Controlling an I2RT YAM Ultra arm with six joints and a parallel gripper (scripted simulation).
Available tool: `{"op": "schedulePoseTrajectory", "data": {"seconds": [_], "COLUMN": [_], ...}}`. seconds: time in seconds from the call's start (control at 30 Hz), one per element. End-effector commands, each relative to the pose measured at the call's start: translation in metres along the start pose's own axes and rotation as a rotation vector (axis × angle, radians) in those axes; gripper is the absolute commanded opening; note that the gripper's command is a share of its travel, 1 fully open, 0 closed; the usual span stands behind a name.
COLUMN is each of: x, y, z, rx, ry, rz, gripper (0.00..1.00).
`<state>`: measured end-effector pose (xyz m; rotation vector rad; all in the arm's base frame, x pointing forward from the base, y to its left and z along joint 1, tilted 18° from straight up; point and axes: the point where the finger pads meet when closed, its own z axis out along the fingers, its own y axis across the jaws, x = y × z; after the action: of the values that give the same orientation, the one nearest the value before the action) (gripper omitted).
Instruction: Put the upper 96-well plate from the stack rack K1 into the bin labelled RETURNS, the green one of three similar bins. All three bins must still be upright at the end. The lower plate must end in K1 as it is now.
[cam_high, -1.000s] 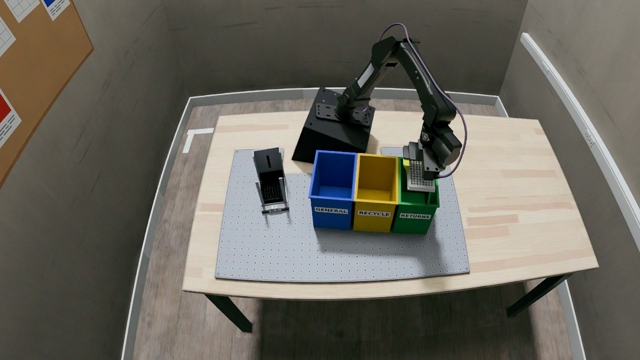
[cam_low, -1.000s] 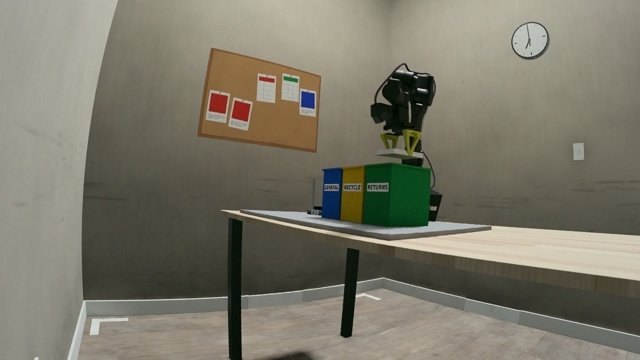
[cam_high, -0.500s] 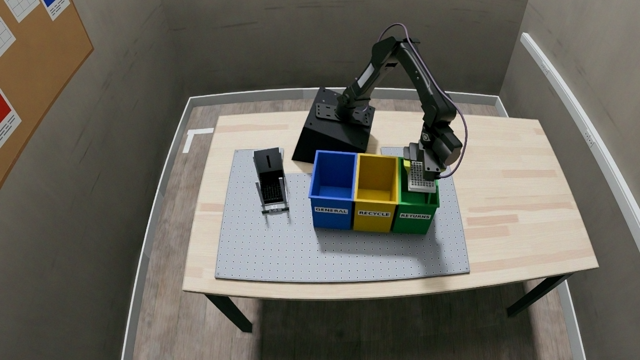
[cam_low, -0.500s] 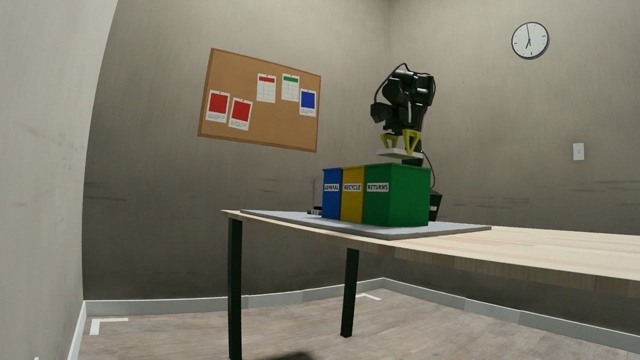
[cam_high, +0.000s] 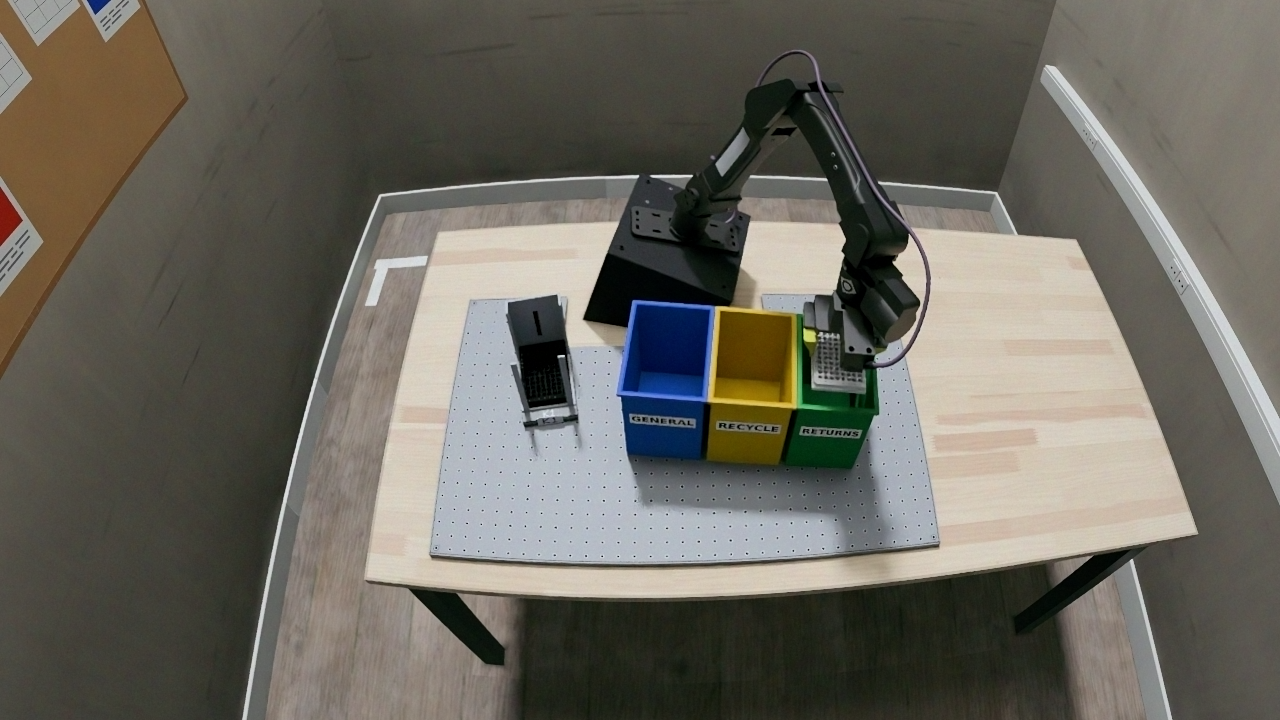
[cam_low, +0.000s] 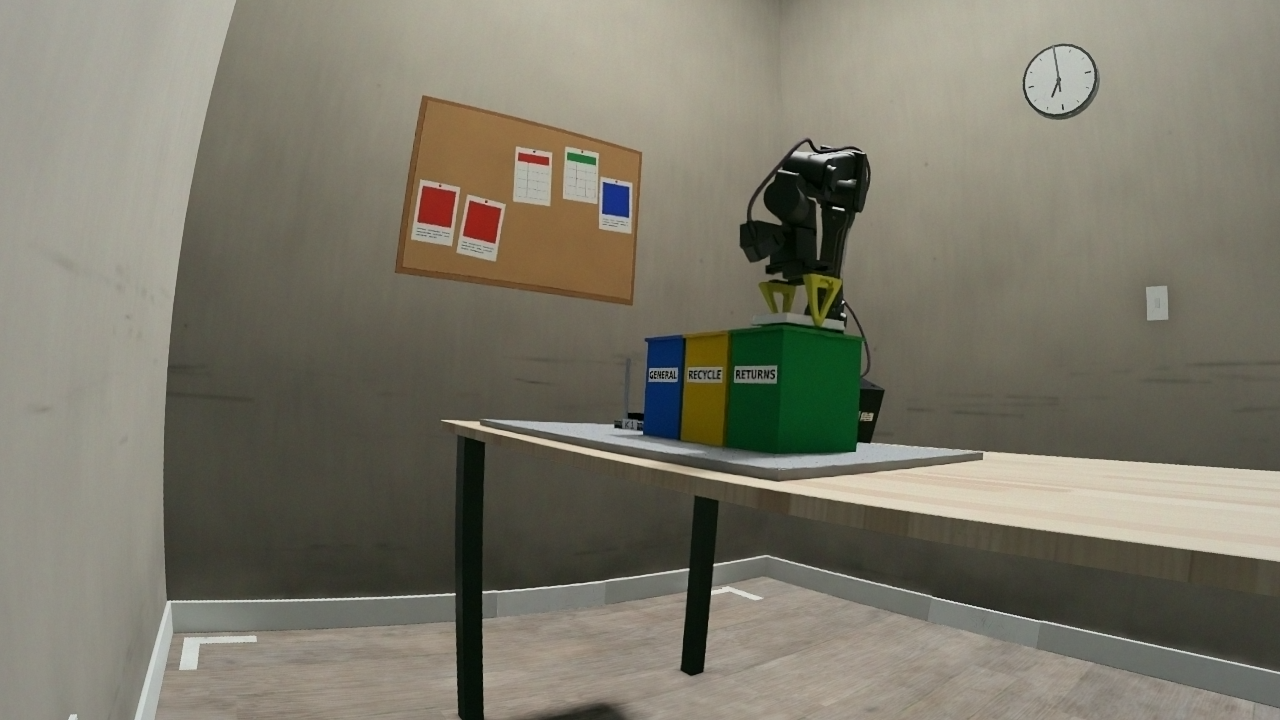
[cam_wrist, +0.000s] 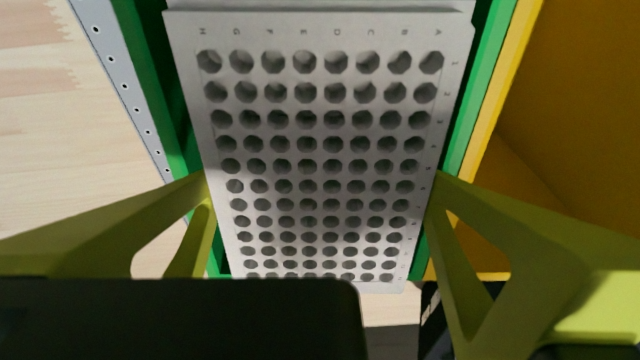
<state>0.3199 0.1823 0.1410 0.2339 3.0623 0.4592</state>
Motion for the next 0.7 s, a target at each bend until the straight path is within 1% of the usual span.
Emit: {"op": "schedulePoseTrajectory", "data": {"seconds": [0.0, 0.03, 0.07, 0.17, 0.2, 0.23, 0.4, 0.67], "x": [-0.0066, -0.0101, -0.0108, -0.0107, -0.0068, -0.0095, -0.0037, -0.0014], "y": [0.0031, 0.0054, 0.0055, 0.0056, 0.0038, 0.0052, 0.0028, 0.0038], "z": [0.0004, -0.004, -0.0049, -0.0049, -0.0043, -0.0052, -0.0045, -0.0029], "rx": [-0.007, -0.015, -0.017, -0.017, -0.015, -0.017, -0.013, -0.014], "ry": [-0.035, -0.049, -0.051, -0.051, -0.034, -0.051, -0.045, -0.044], "rz": [-0.001, -0.004, -0.004, -0.004, -0.002, -0.005, -0.005, -0.008], "gripper": [0.0, 0.0, 0.0, 0.0, 0.0, 0.0, 0.0, 0.0]}}
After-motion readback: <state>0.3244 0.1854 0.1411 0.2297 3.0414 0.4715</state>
